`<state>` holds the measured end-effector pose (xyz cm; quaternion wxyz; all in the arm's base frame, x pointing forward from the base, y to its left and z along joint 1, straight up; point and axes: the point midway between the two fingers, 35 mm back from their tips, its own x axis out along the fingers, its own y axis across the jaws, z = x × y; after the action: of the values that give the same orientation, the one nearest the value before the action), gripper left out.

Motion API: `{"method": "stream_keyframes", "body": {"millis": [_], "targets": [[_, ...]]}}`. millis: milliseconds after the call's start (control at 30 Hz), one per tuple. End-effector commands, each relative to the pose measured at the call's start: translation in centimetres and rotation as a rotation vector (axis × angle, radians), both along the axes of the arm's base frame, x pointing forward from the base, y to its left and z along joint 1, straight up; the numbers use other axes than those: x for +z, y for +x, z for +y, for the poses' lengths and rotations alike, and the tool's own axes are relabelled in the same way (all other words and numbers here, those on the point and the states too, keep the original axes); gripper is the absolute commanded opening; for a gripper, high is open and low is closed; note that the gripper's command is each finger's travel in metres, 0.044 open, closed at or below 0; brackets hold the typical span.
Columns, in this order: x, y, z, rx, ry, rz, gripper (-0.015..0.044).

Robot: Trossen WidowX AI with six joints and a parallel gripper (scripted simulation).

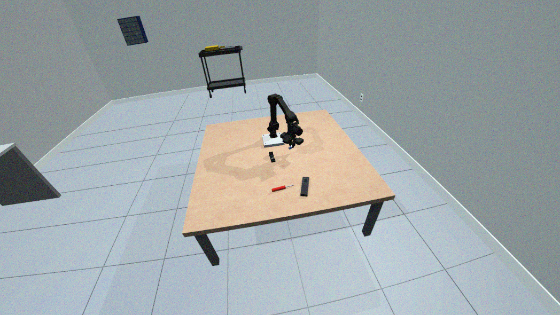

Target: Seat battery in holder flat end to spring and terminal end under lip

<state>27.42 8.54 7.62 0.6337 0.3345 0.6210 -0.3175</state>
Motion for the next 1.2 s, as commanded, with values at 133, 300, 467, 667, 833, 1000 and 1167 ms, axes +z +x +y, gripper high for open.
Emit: {"method": "stream_keyframes", "body": {"millis": [133,300,467,667,833,1000,1167], "targets": [[0.6,1.3,-3.7,0.210,-0.008,-0.007,0.0066],[0.9,1.7,-6.5,0.359,-0.015,-0.010,0.0066],[1.2,1.9,-9.3,0.508,-0.023,-0.011,0.0066],[1.5,1.8,-12.8,0.688,-0.033,-0.012,0.0066],[1.8,1.4,-15.6,0.837,-0.040,-0.012,0.0066],[2.0,1.0,-17.0,0.916,-0.044,-0.011,0.0066],[1.6,0.9,-17.0,0.914,-0.031,0.010,0.0066]]}}
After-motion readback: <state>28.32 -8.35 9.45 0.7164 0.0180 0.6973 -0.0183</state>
